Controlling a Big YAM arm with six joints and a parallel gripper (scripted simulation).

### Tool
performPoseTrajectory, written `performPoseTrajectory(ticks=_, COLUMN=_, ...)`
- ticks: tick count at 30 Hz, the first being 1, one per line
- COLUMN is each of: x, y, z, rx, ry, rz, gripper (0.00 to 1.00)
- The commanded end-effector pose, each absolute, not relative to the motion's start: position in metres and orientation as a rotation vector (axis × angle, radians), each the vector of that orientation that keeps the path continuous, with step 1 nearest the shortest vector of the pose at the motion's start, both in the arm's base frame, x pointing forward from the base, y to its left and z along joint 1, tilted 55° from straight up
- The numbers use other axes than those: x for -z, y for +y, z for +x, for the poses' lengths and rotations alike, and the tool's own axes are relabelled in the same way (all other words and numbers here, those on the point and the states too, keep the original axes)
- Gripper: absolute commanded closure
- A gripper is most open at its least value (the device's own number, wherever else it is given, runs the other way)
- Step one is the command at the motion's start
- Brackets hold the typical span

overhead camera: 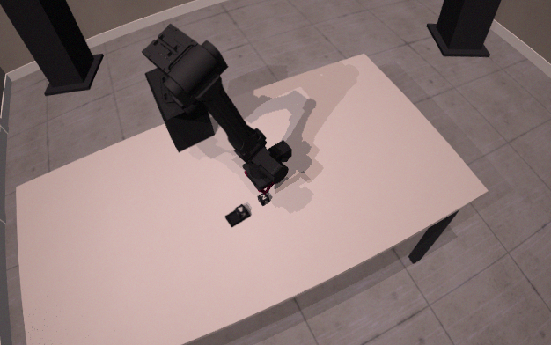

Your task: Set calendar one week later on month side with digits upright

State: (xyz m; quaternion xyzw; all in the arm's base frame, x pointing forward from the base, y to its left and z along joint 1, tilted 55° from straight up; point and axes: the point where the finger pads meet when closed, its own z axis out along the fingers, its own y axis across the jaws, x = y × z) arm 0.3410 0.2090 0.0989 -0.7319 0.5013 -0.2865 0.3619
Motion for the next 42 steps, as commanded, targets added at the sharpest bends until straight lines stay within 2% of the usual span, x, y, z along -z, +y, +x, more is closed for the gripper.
performPoseTrajectory(ticks=1, x=-0.098, y=0.208, z=0.349, rx=0.750, ry=1.287, rz=-1.878, gripper=0.56)
performPoseTrajectory(ticks=42, x=-0.078, y=0.217, z=0.382, rx=0.753, ry=1.283, rz=-1.870, gripper=0.56)
